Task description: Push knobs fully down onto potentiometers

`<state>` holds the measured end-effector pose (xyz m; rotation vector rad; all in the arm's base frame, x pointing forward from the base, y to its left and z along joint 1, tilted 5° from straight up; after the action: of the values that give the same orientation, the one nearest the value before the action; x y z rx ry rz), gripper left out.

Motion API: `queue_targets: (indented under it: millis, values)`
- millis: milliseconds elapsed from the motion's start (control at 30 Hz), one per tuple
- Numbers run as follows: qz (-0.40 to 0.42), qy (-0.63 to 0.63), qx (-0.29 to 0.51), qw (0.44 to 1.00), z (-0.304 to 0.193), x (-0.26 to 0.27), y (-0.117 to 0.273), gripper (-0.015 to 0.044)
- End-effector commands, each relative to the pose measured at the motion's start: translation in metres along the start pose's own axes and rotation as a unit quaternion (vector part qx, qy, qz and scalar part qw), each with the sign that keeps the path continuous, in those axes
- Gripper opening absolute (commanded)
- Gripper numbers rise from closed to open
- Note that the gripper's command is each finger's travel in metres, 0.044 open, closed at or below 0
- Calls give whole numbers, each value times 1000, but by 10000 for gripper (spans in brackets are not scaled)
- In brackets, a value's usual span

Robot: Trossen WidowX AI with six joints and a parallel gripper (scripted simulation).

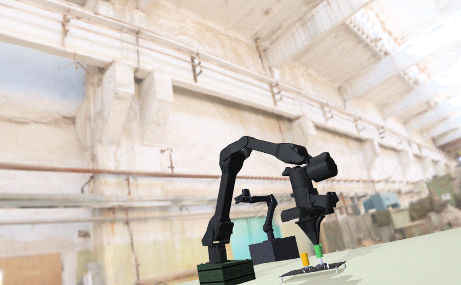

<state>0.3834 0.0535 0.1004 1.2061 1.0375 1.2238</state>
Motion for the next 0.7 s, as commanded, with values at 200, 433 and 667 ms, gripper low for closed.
queue_targets:
  millis: [200,433,667]
  values:
    - [2,-3,-1,1000,0,1,-4,0]
    - [2,-3,-1,1000,0,1,-4,0]
    - [2,-3,-1,1000,0,1,-7,0]
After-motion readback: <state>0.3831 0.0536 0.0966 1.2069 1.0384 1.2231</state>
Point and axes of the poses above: the point midway between the two fingers, 35 mm back from their tips, its own y axis back along the fingers, its own x axis across the jaws, z = x × y, the point moved 2 cm from there along y, back along the fingers, and after that the axes turned 14 degrees about -y, right-handed, at the moved point
